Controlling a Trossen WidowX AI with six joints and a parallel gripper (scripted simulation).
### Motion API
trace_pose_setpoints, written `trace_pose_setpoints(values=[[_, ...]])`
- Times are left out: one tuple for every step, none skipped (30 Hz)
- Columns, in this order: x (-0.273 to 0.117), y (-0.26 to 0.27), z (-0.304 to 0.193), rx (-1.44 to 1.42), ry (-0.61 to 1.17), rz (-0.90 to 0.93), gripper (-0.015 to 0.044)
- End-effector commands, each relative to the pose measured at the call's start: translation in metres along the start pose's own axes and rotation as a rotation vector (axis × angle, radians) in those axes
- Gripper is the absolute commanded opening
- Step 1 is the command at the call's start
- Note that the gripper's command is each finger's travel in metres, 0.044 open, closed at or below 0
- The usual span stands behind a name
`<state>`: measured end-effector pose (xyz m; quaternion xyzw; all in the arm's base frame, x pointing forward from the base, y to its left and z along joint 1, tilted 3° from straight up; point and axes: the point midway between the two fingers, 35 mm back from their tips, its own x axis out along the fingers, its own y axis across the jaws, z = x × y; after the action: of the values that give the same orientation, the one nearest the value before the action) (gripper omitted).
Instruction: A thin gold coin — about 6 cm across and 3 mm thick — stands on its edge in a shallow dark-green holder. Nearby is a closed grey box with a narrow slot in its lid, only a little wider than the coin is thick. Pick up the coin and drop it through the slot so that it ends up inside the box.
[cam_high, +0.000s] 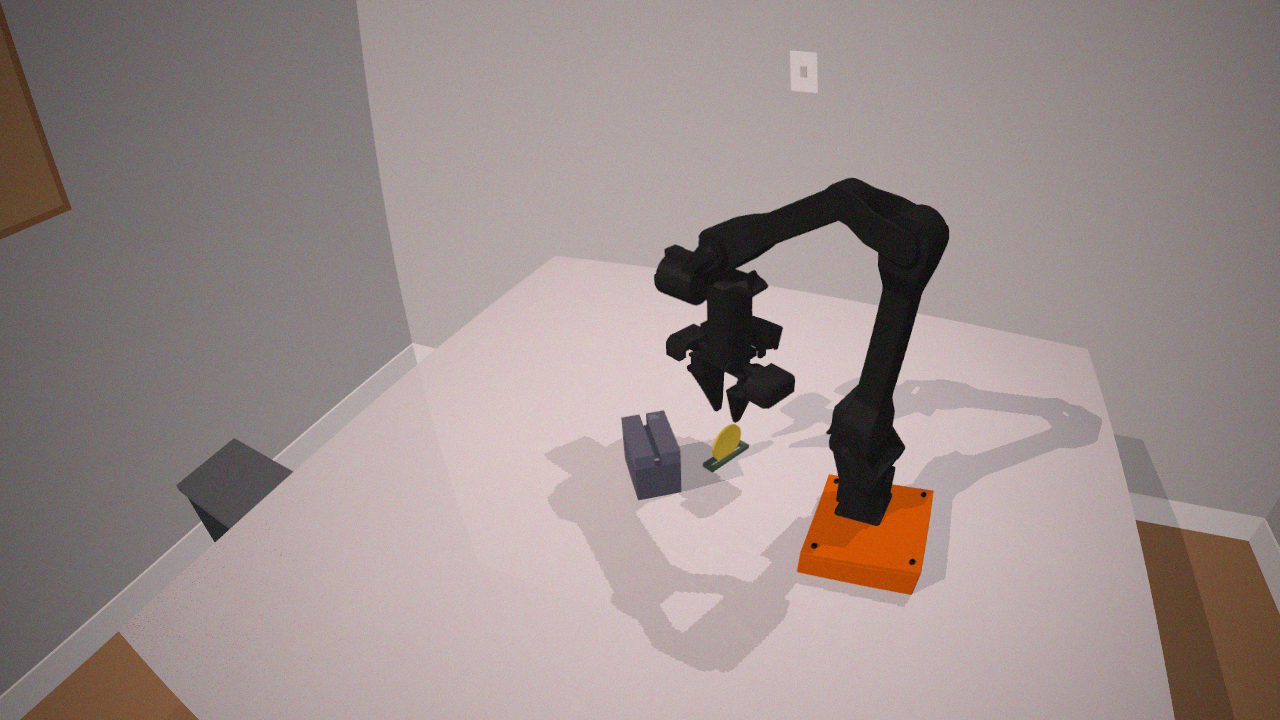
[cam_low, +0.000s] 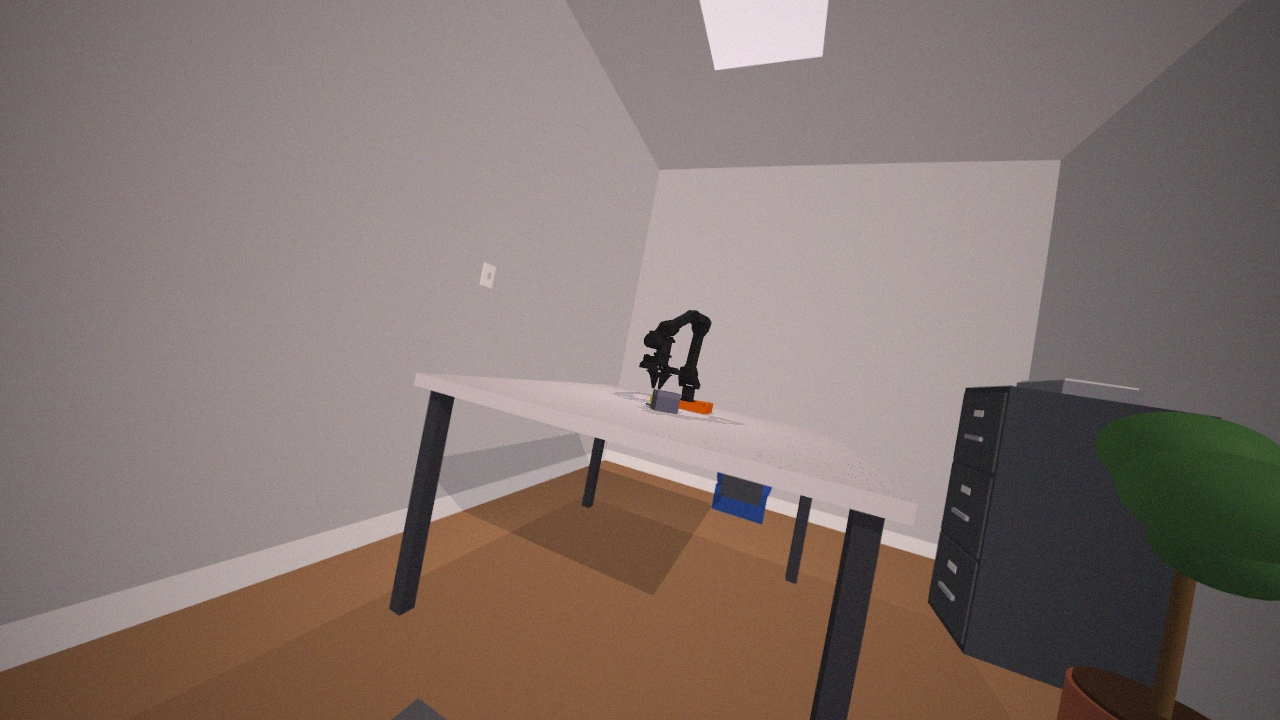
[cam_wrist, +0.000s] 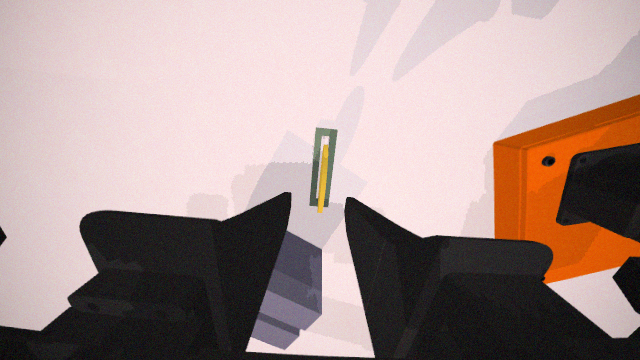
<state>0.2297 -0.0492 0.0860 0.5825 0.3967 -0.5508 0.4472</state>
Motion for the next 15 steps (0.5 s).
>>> trace_pose_setpoints(values=[[0.009, -0.002, -0.001, 0.003, 0.004, -0.012, 0.0161], [0.010, -0.002, -0.001, 0.003, 0.004, -0.012, 0.0161], [0.012, -0.002, -0.001, 0.003, 0.004, -0.012, 0.0161], [0.014, -0.002, -0.001, 0.003, 0.004, -0.012, 0.0161], [0.015, -0.002, -0.001, 0.003, 0.004, -0.012, 0.0161], [0.017, -0.001, -0.001, 0.003, 0.004, -0.012, 0.0161], [0.019, -0.001, -0.001, 0.003, 0.004, -0.012, 0.0161], [0.020, -0.001, -0.001, 0.003, 0.004, -0.012, 0.0161], [0.022, -0.001, -0.001, 0.003, 0.004, -0.012, 0.0161], [0.023, -0.001, -0.001, 0.003, 0.004, -0.012, 0.0161], [0.025, -0.001, -0.001, 0.003, 0.004, -0.012, 0.0161], [0.027, -0.001, -0.001, 0.003, 0.004, -0.012, 0.0161], [0.028, -0.001, -0.001, 0.003, 0.004, -0.012, 0.0161], [0.030, -0.001, -0.001, 0.003, 0.004, -0.012, 0.0161], [0.032, -0.001, -0.001, 0.003, 0.004, -0.012, 0.0161]])
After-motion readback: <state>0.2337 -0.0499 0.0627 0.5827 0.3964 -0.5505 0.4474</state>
